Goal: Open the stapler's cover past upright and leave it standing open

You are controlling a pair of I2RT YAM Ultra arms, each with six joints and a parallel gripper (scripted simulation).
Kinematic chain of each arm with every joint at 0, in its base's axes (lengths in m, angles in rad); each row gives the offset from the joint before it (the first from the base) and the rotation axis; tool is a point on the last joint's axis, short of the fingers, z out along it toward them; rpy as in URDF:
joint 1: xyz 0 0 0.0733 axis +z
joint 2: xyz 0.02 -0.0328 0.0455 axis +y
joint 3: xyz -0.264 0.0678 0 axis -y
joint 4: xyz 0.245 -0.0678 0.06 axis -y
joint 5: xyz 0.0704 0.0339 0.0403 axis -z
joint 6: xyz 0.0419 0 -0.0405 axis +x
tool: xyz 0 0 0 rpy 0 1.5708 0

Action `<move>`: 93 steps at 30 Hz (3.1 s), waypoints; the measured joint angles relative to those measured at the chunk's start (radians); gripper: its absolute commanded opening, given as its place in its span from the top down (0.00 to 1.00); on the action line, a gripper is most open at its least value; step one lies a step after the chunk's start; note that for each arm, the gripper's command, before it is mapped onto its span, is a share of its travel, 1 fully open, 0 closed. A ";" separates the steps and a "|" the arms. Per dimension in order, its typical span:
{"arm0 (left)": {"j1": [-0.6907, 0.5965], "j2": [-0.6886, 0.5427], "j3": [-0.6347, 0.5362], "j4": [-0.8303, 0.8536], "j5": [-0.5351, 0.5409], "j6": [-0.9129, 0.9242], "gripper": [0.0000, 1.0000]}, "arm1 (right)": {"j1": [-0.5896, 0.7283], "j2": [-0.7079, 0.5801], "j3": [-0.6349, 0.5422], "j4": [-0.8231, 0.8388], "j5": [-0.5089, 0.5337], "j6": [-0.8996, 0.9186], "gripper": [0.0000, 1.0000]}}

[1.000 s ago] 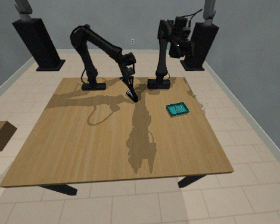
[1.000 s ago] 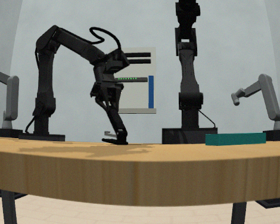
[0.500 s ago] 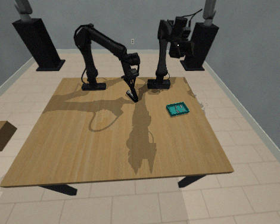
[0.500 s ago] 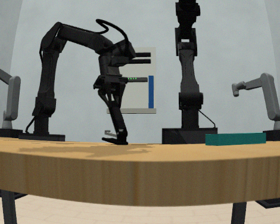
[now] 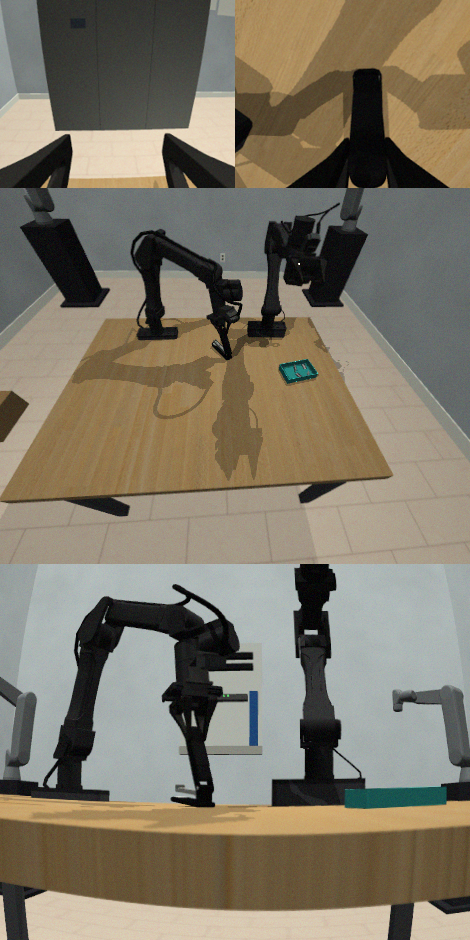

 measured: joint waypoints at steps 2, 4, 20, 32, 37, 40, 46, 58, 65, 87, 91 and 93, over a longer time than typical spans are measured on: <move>0.000 0.000 0.000 0.000 0.000 0.000 0.43 | -0.008 0.016 0.025 -0.021 -0.011 -0.006 0.78; 0.000 0.000 0.000 0.000 0.000 0.000 0.43 | -0.010 0.021 0.034 -0.032 -0.016 -0.010 0.78; 0.000 0.000 0.000 0.000 0.000 0.000 0.43 | -0.010 0.029 0.039 -0.067 -0.029 -0.020 0.53; 0.000 0.000 0.000 0.000 0.000 0.000 0.43 | -0.010 0.002 0.077 -0.107 -0.029 -0.018 0.53; 0.000 0.000 0.000 0.000 0.000 0.000 0.43 | -0.002 0.001 0.130 -0.150 -0.026 -0.007 0.53; 0.000 0.000 0.000 0.000 0.000 0.000 0.43 | 0.003 -0.001 0.160 -0.177 -0.026 -0.002 0.53; 0.000 0.000 0.000 0.000 0.000 0.000 0.43 | 0.009 -0.003 0.278 -0.277 -0.025 0.005 0.53; 0.000 0.000 0.000 0.000 0.000 0.000 0.43 | 0.072 0.031 0.286 -0.285 0.065 -0.012 0.50; 0.000 0.000 0.000 0.000 0.000 0.000 0.43 | 0.196 0.004 0.210 -0.050 0.188 -0.041 0.50; 0.000 0.000 0.000 0.000 0.000 0.000 0.43 | 0.446 -0.142 -0.515 0.934 0.586 -0.093 0.50; 0.000 0.000 0.000 0.000 0.000 0.000 0.43 | 0.474 -0.158 -0.605 1.081 0.646 -0.103 0.50; 0.000 0.000 0.000 0.000 0.000 0.000 0.43 | 0.491 -0.176 -0.661 1.172 0.682 -0.107 0.50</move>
